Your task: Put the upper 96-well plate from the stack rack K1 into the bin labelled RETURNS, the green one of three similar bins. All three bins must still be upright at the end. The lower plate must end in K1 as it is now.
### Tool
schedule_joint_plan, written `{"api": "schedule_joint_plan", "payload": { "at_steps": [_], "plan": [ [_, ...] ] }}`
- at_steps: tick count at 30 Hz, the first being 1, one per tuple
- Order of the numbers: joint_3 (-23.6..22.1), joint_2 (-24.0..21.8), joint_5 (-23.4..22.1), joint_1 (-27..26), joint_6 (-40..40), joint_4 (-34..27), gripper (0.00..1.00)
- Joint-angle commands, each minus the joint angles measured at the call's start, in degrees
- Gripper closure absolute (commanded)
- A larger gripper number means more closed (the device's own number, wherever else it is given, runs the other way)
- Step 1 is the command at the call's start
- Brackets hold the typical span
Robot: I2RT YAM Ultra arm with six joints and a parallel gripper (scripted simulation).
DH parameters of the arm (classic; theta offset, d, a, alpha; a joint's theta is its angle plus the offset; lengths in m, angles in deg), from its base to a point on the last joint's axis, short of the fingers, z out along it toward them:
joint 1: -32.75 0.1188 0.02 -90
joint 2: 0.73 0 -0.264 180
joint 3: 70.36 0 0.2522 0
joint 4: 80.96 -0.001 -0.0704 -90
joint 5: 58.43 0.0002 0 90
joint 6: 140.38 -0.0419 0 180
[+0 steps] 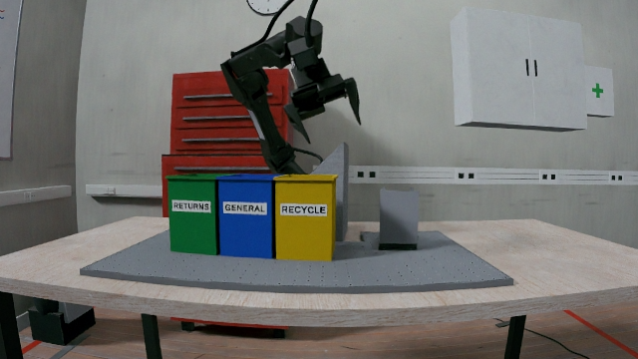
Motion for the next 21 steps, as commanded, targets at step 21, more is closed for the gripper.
{"api": "schedule_joint_plan", "payload": {
  "at_steps": [21],
  "plan": [
    [1.8,3.7,-2.7,7.4,-10.0,-7.1,0.0]
  ]
}}
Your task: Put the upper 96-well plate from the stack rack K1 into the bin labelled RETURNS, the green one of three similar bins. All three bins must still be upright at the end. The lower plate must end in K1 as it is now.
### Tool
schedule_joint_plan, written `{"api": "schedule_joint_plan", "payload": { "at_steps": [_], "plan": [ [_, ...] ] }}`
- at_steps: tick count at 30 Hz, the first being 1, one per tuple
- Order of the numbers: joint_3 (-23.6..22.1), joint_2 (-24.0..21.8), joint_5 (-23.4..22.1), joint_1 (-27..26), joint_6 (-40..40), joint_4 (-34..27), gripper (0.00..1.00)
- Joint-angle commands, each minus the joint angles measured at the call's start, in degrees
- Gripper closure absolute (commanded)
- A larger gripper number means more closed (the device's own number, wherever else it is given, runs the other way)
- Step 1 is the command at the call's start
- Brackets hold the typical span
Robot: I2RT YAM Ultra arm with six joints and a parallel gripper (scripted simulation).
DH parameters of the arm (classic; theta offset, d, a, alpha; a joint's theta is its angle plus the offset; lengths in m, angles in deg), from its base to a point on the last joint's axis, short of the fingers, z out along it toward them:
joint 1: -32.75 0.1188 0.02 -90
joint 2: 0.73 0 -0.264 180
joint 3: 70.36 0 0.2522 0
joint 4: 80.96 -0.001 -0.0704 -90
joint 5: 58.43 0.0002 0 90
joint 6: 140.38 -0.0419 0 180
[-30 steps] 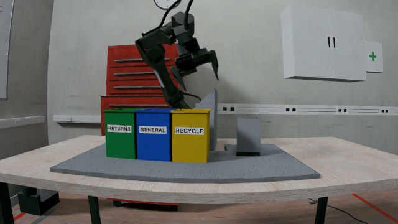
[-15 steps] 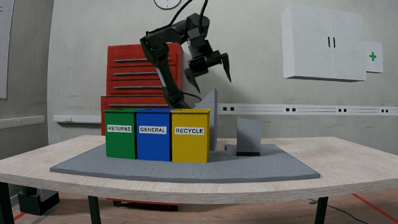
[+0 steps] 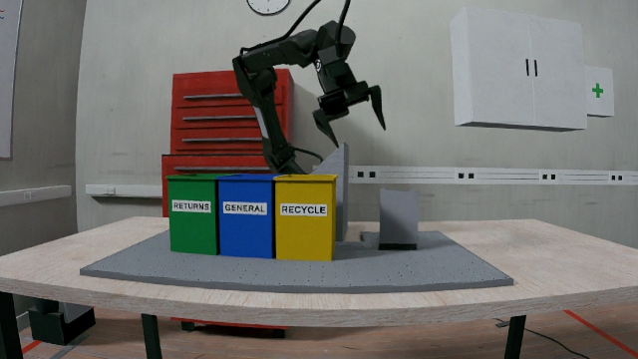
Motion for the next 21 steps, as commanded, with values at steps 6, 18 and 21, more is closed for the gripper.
{"api": "schedule_joint_plan", "payload": {
  "at_steps": [6,18,21],
  "plan": [
    [-0.5,0.4,-1.4,4.5,-5.6,-2.7,0.0],
    [-0.2,2.0,-2.5,7.4,-10.8,-5.6,0.0],
    [5.1,6.0,-3.2,8.1,-13.1,-10.3,0.0]
  ]
}}
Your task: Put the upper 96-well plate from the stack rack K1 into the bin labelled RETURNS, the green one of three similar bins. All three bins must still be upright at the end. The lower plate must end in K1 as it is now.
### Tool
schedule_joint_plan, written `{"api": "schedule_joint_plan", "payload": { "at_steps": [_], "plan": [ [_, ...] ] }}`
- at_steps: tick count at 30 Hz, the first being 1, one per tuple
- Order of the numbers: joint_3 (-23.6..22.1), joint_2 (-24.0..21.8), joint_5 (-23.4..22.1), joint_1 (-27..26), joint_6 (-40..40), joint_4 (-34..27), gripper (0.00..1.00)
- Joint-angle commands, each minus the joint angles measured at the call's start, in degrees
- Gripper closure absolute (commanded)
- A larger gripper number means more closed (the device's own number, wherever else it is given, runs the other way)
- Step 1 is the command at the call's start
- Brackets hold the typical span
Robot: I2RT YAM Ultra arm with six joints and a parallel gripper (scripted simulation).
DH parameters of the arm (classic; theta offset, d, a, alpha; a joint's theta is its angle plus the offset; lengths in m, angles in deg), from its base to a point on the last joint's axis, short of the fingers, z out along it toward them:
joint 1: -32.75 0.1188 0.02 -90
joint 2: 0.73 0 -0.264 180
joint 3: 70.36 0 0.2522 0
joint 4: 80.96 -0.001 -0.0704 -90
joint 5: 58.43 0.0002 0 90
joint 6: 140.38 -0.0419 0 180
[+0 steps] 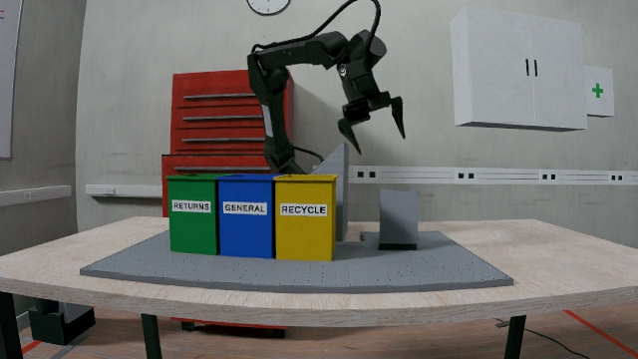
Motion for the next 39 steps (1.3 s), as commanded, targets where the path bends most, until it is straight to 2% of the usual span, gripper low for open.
{"api": "schedule_joint_plan", "payload": {
  "at_steps": [1,2,3,4,5,7,8,9,12,13,14,16,17,18,20,21,23,24,25,29,30,31,32,37,38,39],
  "plan": [
    [3.4,0.9,-1.3,3.2,-3.6,-3.1,0.0],
    [2.7,0.8,-1.4,3.7,-4.1,-2.8,0.0],
    [1.7,-1.2,-1.6,4.1,-4.7,-2.5,0.0],
    [-0.8,-1.1,-1.5,4.5,-5.2,-2.4,0.0],
    [-1.2,-1.2,-1.5,4.8,-5.5,-2.2,0.0],
    [-0.9,-1.4,-1.6,4.8,-5.6,-2.1,0.0],
    [2.8,1.8,-1.8,5.3,-7.0,-4.5,0.0],
    [4.1,2.9,-2.1,5.7,-8.1,-6.4,0.0],
    [3.5,2.8,-2.2,6.1,-8.7,-6.3,0.0],
    [3.1,0.9,-2.4,6.5,-9.3,-6.2,0.0],
    [0.2,1.0,-2.4,7.0,-9.9,-6.1,0.0],
    [-1.1,0.7,-2.6,7.6,-10.6,-5.1,0.0],
    [2.8,3.8,-2.7,8.0,-12.0,-7.7,0.0],
    [4.2,4.8,-2.9,8.5,-13.2,-9.6,0.0],
    [2.8,4.6,-3.2,9.4,-14.4,-9.1,0.0],
    [0.1,2.9,-3.3,9.7,-14.9,-9.1,0.0],
    [-1.0,2.5,-3.5,10.3,-15.5,-8.6,0.0],
    [2.7,5.6,-3.6,10.8,-17.0,-10.6,0.0],
    [4.2,6.7,-3.8,11.3,-18.4,-12.6,0.0],
    [2.8,6.5,-4.2,12.2,-19.5,-12.3,0.0],
    [0.1,4.7,-4.4,12.7,-20.1,-12.3,0.0],
    [3.8,7.8,-4.4,13.3,-21.7,-14.3,0.0],
    [5.2,9.0,-4.5,13.8,-23.1,-16.3,0.0],
    [-0.6,6.4,-5.5,15.8,-25.5,-15.2,0.0],
    [2.8,9.3,-5.5,16.4,-27.1,-16.9,0.0],
    [4.2,10.5,-5.5,17.0,-28.6,-18.9,0.0]
  ]
}}
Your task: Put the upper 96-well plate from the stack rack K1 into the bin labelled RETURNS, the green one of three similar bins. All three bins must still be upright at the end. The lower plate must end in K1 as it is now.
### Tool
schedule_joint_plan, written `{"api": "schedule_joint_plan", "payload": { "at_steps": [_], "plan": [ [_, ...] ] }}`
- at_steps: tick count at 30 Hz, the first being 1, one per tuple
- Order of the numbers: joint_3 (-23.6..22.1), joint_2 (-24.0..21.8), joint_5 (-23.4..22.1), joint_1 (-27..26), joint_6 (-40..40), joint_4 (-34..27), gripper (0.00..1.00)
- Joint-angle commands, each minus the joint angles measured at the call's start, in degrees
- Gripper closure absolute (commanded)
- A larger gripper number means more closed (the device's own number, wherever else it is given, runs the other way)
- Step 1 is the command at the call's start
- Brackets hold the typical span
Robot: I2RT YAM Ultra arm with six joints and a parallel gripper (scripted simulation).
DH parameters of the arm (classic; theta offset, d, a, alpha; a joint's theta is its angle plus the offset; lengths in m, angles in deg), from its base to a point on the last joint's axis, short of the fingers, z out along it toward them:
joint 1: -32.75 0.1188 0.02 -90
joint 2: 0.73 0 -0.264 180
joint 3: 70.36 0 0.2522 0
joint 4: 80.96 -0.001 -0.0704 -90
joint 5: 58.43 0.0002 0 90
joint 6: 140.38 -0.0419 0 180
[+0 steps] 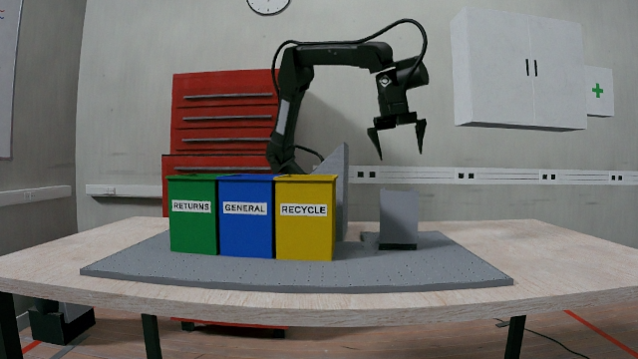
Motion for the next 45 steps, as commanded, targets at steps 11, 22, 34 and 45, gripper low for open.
{"api": "schedule_joint_plan", "payload": {
  "at_steps": [11,22,34,45],
  "plan": [
    [-1.0,0.7,-2.6,7.2,-11.1,-6.2,0.0],
    [1.0,2.3,-3.1,9.8,-16.3,-9.2,0.0],
    [1.0,2.3,-3.1,9.9,-16.3,-9.3,0.0],
    [1.0,2.3,-3.1,9.9,-16.3,-9.3,0.0]
  ]
}}
